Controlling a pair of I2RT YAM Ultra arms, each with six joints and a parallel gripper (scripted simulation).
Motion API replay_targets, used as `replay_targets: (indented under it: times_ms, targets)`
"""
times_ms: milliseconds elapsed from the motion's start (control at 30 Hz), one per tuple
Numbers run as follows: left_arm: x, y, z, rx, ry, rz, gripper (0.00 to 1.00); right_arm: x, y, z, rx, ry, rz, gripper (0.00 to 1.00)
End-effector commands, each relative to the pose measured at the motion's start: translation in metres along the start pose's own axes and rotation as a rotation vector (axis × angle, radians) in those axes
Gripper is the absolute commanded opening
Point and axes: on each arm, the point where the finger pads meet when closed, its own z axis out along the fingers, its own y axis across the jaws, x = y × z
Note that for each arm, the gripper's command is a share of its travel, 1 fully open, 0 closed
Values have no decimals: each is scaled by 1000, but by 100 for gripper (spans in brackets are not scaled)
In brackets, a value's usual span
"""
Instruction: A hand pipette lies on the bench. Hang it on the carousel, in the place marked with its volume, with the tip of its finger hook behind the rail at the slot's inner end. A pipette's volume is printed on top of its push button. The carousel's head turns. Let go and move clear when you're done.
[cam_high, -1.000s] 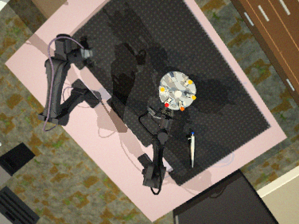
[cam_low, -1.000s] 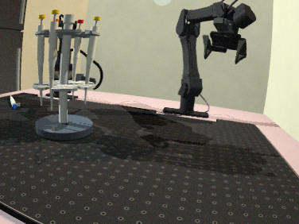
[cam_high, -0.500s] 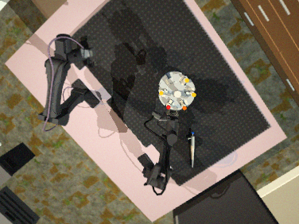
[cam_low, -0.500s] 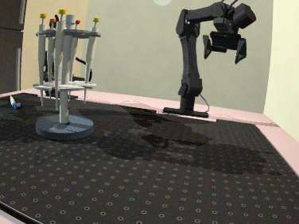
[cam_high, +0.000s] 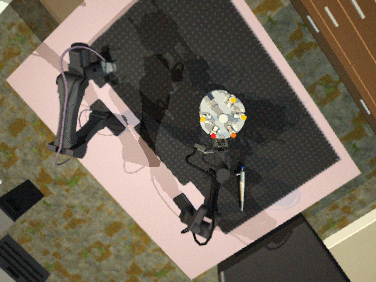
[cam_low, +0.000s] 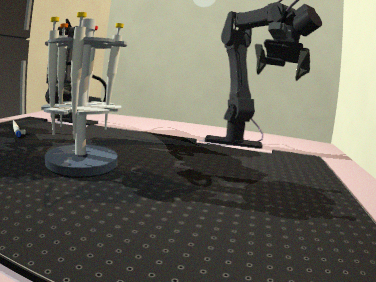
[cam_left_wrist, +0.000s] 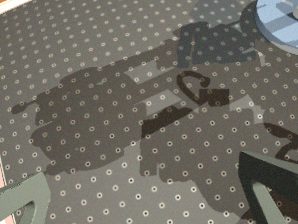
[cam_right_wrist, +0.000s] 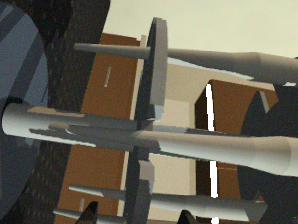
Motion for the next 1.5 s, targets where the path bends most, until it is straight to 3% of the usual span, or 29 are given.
replay_targets:
  times_ms: [0,567,1467]
  targets:
    - [-7,3,-4,-8,-29,16,100,7,-11,4,21,-9,-1,49]
    - [-7,3,-4,-8,-29,16,100,1,-8,2,16,-10,-5,49]
    - [-7,3,-4,-8,-29,16,100,1,-10,-71,21,-9,-5,49]
